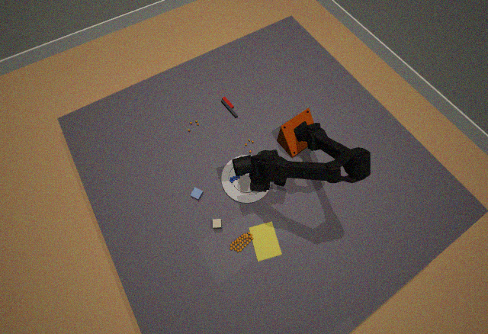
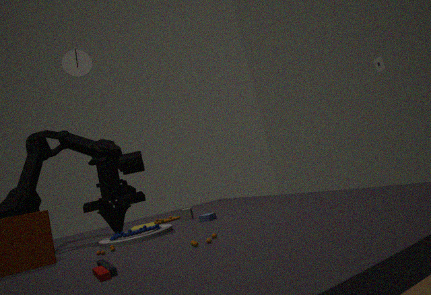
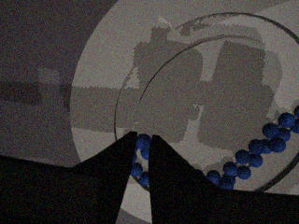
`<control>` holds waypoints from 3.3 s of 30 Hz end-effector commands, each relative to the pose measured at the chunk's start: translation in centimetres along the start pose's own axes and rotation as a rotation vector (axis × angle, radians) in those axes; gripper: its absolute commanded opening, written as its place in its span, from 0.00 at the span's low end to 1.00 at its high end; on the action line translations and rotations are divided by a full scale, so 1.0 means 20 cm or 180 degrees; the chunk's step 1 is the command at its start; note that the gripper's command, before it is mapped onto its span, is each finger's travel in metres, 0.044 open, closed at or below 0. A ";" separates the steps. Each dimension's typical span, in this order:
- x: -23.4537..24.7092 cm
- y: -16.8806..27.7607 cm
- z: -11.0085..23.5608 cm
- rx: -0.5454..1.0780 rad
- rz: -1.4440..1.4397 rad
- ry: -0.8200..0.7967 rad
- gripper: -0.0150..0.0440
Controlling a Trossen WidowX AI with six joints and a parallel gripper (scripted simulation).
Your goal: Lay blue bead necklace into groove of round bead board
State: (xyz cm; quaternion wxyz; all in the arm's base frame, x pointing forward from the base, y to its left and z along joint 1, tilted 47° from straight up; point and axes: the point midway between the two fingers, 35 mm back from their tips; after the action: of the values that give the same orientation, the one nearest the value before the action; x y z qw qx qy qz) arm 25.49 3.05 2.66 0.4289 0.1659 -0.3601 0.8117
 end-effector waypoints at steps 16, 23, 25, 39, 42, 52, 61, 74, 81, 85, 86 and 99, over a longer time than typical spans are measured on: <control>0.07 -0.02 -0.02 0.0001 0.0009 0.0001 0.25; 0.07 -0.02 -0.04 0.0000 0.0009 0.0000 0.25; 0.07 -0.02 -0.04 0.0000 0.0009 0.0000 0.25; 0.07 -0.02 -0.04 0.0000 0.0009 0.0000 0.25; 0.07 -0.02 -0.04 0.0000 0.0009 0.0000 0.25; 0.07 -0.02 -0.04 0.0000 0.0009 0.0000 0.25; 0.07 -0.02 -0.04 0.0000 0.0009 0.0000 0.25; 0.07 -0.02 -0.04 0.0000 0.0009 0.0000 0.25; 0.07 -0.02 -0.04 0.0000 0.0009 0.0000 0.25; 0.07 -0.02 -0.04 0.0000 0.0009 0.0000 0.25; 0.07 -0.02 -0.04 0.0000 0.0009 0.0000 0.25; 0.07 -0.02 -0.04 0.0000 0.0009 0.0000 0.25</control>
State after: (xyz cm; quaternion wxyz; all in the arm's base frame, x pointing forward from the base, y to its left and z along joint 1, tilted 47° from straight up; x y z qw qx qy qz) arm 25.42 4.33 3.31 0.4253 0.1581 -0.3649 0.8130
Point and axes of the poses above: the point midway between the two fingers, 35 mm back from their tips, its own z axis back along the fingers, its own x axis across the jaws, y = z × x
